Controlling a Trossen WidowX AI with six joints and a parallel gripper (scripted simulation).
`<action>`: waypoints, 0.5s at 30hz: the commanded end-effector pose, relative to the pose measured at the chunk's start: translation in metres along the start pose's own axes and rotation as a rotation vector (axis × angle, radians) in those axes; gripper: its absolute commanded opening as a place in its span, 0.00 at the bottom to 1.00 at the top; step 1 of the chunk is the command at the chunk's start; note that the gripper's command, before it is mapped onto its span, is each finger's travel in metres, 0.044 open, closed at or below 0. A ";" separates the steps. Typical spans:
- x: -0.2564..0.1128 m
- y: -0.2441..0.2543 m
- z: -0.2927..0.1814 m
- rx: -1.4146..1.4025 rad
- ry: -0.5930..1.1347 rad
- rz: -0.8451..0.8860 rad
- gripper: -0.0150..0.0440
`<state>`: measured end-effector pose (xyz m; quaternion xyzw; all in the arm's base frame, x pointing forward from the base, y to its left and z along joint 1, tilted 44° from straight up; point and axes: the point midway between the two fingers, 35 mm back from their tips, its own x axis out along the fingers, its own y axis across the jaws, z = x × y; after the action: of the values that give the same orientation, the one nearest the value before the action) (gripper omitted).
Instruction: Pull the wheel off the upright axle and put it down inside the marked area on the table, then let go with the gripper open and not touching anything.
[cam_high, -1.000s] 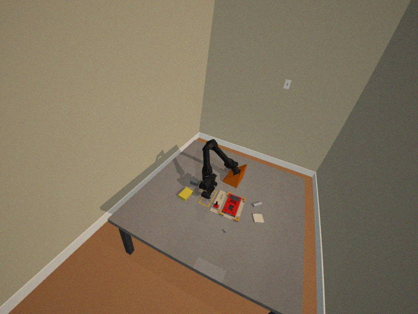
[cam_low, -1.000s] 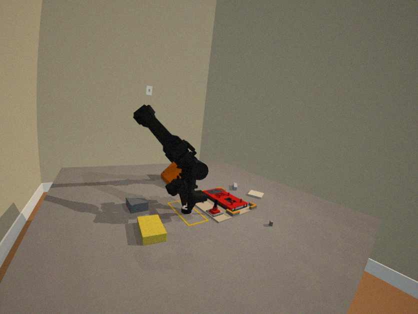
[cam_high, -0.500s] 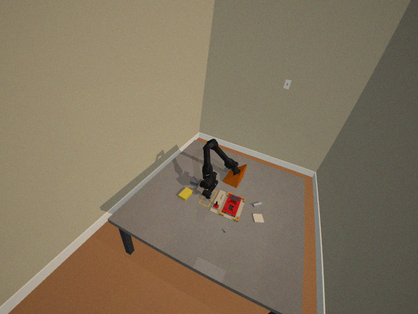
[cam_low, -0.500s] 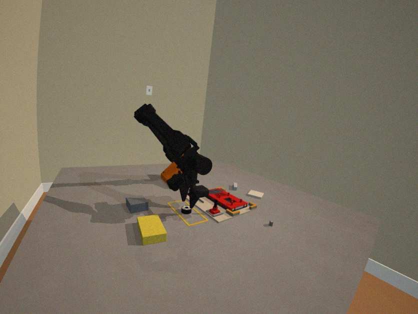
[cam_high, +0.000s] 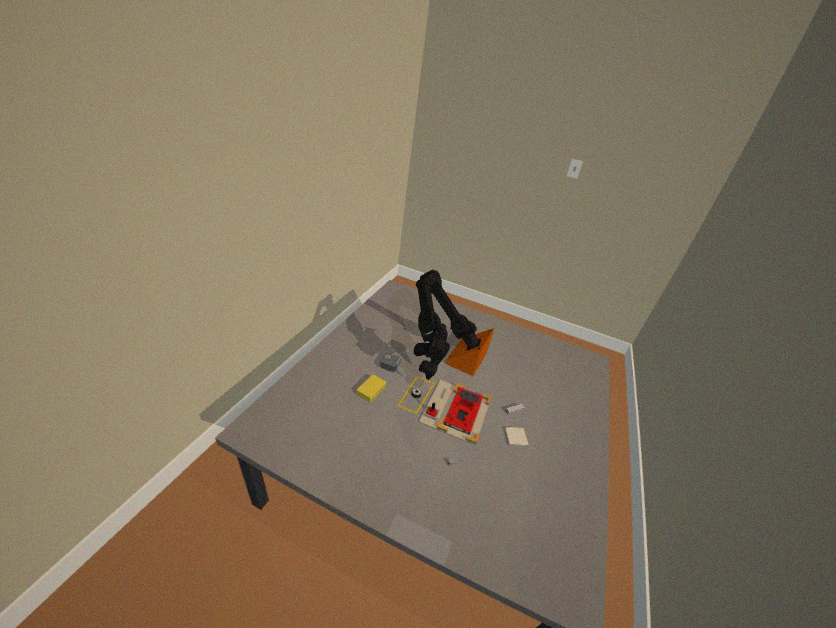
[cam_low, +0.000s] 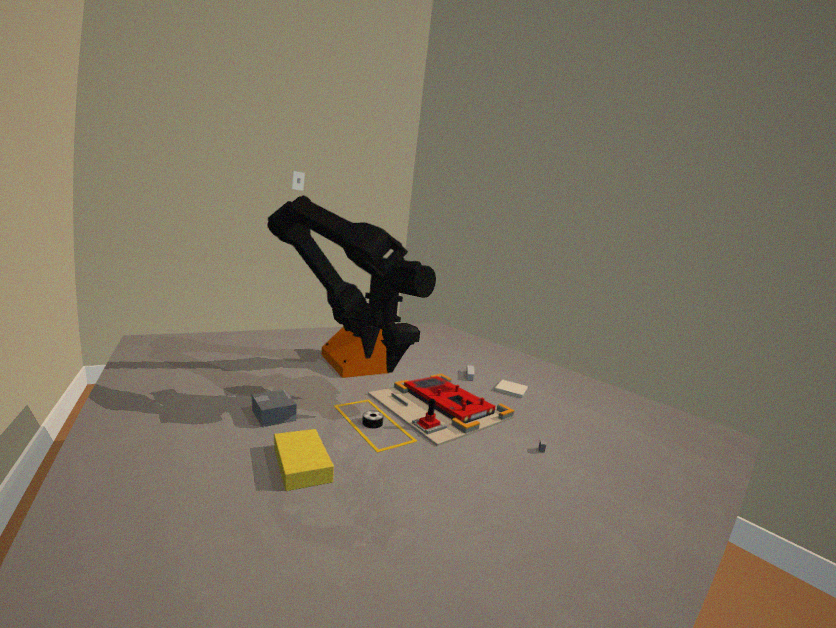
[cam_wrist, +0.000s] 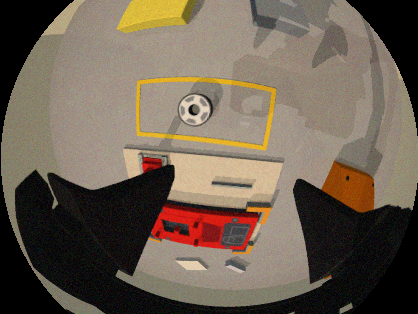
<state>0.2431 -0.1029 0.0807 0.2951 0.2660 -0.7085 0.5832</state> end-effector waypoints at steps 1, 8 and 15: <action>-0.013 -0.029 -0.007 0.009 -0.004 -0.005 1.00; -0.013 -0.031 -0.008 0.009 -0.005 -0.006 1.00; -0.013 -0.031 -0.008 0.009 -0.005 -0.006 1.00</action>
<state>0.2174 -0.0835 0.0861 0.2931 0.2620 -0.7114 0.5826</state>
